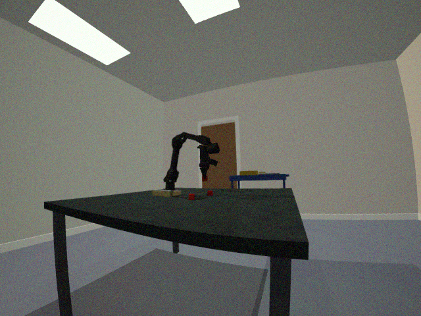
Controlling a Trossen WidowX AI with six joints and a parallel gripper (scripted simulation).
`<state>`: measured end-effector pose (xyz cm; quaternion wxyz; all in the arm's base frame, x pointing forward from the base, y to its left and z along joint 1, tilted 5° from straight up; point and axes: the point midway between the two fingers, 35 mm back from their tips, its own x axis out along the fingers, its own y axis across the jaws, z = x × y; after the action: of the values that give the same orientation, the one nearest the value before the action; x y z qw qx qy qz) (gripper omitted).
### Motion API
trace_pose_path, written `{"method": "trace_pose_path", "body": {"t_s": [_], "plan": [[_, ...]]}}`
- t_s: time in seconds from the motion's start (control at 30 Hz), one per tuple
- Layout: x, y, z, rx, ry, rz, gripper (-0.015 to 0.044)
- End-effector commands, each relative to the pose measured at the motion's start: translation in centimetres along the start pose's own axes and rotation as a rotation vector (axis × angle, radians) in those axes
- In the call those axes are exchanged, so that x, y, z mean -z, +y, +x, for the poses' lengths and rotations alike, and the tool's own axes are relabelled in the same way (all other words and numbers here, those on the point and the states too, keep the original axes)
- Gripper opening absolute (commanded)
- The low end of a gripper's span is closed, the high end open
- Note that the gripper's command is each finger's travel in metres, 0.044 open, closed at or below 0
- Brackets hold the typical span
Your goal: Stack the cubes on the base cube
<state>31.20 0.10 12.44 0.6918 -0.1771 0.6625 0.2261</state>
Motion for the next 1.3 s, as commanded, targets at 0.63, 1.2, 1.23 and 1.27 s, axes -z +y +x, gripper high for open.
{"method": "trace_pose_path", "body": {"t_s": [0.63,1.2,1.23,1.27], "plan": [[-2.9,5.5,1.9,-0.01,-0.01,-0.255,0.0105],[-4.4,10.3,3.6,-0.012,-0.01,-0.46,0.0105],[-4.5,10.6,3.7,-0.012,-0.01,-0.472,0.0105],[-4.6,10.9,3.8,-0.012,-0.01,-0.484,0.0105]]}}
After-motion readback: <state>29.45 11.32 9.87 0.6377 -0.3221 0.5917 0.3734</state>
